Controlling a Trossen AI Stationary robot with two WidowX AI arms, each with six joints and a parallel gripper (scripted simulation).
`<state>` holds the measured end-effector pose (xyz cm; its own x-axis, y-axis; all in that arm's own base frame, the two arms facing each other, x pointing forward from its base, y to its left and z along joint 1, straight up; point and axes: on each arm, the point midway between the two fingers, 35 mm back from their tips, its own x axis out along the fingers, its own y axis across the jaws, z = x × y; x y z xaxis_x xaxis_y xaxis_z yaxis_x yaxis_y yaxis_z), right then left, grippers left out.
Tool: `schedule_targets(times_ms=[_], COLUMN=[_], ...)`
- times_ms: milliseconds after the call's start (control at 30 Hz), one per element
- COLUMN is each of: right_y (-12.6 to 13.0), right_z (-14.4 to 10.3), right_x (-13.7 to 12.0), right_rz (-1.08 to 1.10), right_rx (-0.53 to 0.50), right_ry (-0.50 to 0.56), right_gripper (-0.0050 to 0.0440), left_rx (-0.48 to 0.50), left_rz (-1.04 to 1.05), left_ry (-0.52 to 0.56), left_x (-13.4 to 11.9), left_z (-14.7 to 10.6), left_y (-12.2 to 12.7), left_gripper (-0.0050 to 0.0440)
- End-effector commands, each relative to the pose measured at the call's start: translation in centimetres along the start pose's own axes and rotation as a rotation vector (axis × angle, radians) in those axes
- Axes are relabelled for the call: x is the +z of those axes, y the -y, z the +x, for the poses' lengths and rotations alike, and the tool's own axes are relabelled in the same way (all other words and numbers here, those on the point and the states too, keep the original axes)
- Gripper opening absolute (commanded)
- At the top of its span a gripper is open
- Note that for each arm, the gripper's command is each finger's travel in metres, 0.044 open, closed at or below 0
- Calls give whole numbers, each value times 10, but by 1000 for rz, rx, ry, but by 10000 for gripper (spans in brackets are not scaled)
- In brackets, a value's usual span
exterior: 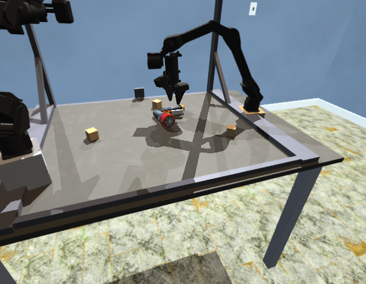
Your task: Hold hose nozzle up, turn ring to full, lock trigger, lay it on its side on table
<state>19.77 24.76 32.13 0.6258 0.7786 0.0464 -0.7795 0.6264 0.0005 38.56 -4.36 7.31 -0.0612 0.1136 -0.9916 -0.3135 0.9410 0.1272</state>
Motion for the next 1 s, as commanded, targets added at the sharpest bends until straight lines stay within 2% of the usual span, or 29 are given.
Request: schedule_targets(times_ms=[0, 200, 300, 400, 500, 867, 967], right_y=[0, 0, 0, 0, 0, 0, 0], right_z=[0, 0, 0, 0, 0, 0, 0], right_x=[6, 6, 6, 6, 6, 6, 6], right_rz=[3, 3, 3, 3, 3, 3, 3], right_rx=[-2, -2, -2, -2, -2, -2, -2], right_ry=[15, 15, 15, 15, 15, 15, 15], right_gripper=[410, 410, 410, 410, 410, 410, 410], left_rx=[-14, -14, -12, -14, -10, -10, -11], left_rz=[-4, -4, -3, -4, -3, -3, -3], left_ry=[32, 32, 28, 32, 26, 27, 29], left_x=[6, 6, 4, 5, 3, 3, 4], left_z=[-10, -10, 2, -2, 10, 28, 25], left_y=[1, 1, 0, 0, 0, -1, 0], left_gripper=[364, 364, 364, 364, 364, 364, 364])
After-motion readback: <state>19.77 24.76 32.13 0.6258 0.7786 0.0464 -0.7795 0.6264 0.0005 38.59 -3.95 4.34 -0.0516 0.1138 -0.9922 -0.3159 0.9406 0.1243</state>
